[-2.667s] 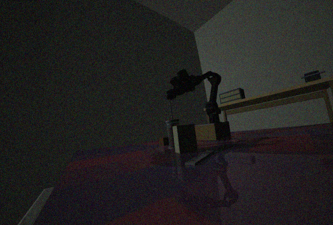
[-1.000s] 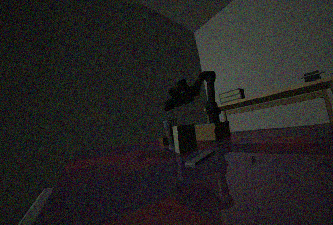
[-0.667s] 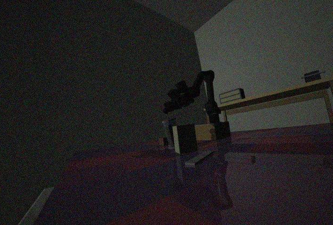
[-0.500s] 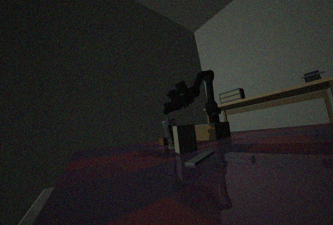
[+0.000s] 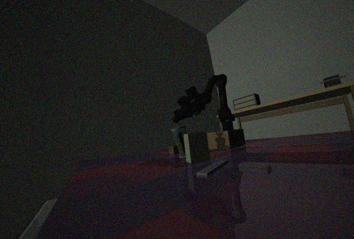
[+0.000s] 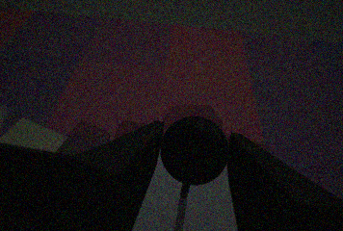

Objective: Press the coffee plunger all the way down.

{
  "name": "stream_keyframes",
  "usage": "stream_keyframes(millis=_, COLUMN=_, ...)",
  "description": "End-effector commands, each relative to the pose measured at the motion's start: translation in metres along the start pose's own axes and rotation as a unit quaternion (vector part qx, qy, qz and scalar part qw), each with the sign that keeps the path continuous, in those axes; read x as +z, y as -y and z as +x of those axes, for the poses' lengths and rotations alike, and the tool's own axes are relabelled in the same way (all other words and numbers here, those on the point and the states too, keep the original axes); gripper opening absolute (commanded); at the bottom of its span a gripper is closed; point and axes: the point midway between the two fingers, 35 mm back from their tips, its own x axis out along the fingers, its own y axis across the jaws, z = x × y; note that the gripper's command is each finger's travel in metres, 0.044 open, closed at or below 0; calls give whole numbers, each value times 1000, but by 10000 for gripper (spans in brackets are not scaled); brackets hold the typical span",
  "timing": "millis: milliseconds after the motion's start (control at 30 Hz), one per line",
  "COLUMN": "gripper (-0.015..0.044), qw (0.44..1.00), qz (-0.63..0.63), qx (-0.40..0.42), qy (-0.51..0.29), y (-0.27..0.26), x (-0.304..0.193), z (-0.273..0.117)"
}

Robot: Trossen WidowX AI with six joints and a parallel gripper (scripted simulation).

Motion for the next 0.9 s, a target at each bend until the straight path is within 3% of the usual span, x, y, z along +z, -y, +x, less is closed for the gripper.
stream_keyframes(millis=0, gripper=128, qw=1000, qz=4, qx=0, qy=-16, y=0, x=-9, z=4)
stream_keyframes(millis=867, gripper=128, qw=1000, qz=4, qx=0, qy=-16, y=0, x=-6, z=8)
